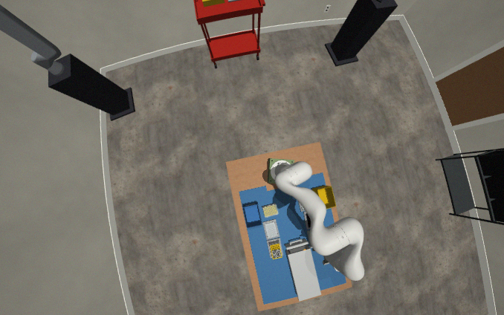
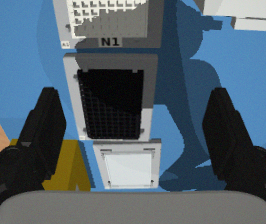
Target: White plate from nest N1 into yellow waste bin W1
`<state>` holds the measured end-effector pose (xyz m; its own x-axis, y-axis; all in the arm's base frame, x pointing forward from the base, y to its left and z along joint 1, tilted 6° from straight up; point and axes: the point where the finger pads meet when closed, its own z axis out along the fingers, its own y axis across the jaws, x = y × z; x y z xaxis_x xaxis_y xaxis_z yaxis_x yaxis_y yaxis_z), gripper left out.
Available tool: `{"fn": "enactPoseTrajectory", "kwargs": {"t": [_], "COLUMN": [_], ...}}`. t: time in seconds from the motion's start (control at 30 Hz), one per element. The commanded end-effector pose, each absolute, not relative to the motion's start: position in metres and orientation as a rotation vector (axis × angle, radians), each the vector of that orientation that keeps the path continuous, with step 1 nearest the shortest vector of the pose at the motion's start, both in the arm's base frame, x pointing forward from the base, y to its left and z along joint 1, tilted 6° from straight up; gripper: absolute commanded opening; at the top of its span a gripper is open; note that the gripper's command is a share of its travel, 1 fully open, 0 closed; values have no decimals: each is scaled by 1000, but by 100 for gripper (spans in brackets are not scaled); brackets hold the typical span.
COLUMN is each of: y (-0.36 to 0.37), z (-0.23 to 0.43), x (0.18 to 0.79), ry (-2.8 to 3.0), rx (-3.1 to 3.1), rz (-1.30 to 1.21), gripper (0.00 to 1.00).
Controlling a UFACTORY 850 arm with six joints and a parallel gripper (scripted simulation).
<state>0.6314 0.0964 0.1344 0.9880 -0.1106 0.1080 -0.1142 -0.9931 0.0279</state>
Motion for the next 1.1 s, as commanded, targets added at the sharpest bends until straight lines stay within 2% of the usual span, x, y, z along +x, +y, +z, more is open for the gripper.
{"fn": "enactPoseTrajectory", "kwargs": {"t": [0.0,0.23,1.07], "y": [103,120,119], "z": [132,124,109], "x": [643,671,673], "ry": [-176,-176,-176], "rx": [3098,3098,3098], "rz": [166,166,166], "gripper": [100,100,100]}}
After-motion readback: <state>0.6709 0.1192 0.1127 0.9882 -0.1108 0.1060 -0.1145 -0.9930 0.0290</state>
